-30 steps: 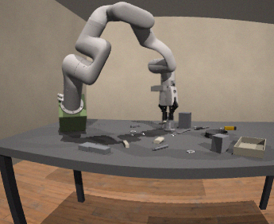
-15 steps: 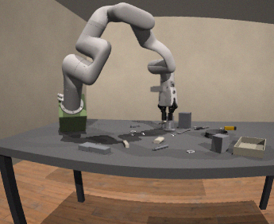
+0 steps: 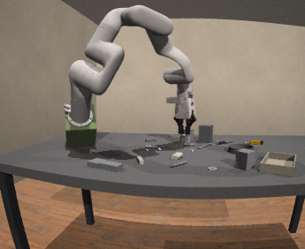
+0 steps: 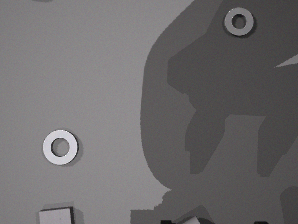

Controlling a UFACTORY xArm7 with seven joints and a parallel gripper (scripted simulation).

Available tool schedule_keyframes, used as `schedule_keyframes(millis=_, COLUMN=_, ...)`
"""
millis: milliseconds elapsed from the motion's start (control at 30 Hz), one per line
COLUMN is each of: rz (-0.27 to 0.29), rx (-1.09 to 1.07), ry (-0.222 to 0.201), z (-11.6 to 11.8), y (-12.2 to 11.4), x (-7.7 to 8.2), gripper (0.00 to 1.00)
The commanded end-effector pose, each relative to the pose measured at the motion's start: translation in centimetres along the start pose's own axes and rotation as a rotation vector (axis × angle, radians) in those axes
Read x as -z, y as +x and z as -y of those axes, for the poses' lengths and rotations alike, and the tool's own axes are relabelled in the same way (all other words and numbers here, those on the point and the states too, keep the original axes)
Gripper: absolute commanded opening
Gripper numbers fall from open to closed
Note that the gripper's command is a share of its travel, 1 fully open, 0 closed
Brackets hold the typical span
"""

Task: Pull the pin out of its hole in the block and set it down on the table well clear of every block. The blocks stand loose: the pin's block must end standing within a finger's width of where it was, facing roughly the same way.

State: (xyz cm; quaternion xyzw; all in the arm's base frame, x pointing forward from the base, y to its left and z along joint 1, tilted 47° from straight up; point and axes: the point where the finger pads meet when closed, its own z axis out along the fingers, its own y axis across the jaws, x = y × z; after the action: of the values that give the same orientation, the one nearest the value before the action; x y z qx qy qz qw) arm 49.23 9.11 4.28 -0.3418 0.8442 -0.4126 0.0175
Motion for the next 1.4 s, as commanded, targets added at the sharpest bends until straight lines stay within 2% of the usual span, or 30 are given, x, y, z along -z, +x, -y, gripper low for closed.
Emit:
schedule_keyframes(millis=0, rz=0.004, rx=0.001, ry=0.000, z=-0.1, y=-0.2, x=0.1, gripper=0.43)
schedule_keyframes(millis=367, rz=0.025, rx=0.056, ry=-0.020, z=-2.8, y=-1.7, x=-0.4, gripper=0.43)
schedule_keyframes(millis=700, rz=0.027, rx=0.060, ry=-0.022, z=-3.0, y=-1.8, x=-0.4, gripper=0.43)
schedule_keyframes(millis=967, rz=0.037, rx=0.091, ry=-0.029, z=-5.0, y=-3.0, x=-0.9, gripper=0.43)
schedule_keyframes(millis=1367, rz=0.039, rx=0.095, ry=-0.028, z=-5.2, y=-3.2, x=-1.0, gripper=0.43)
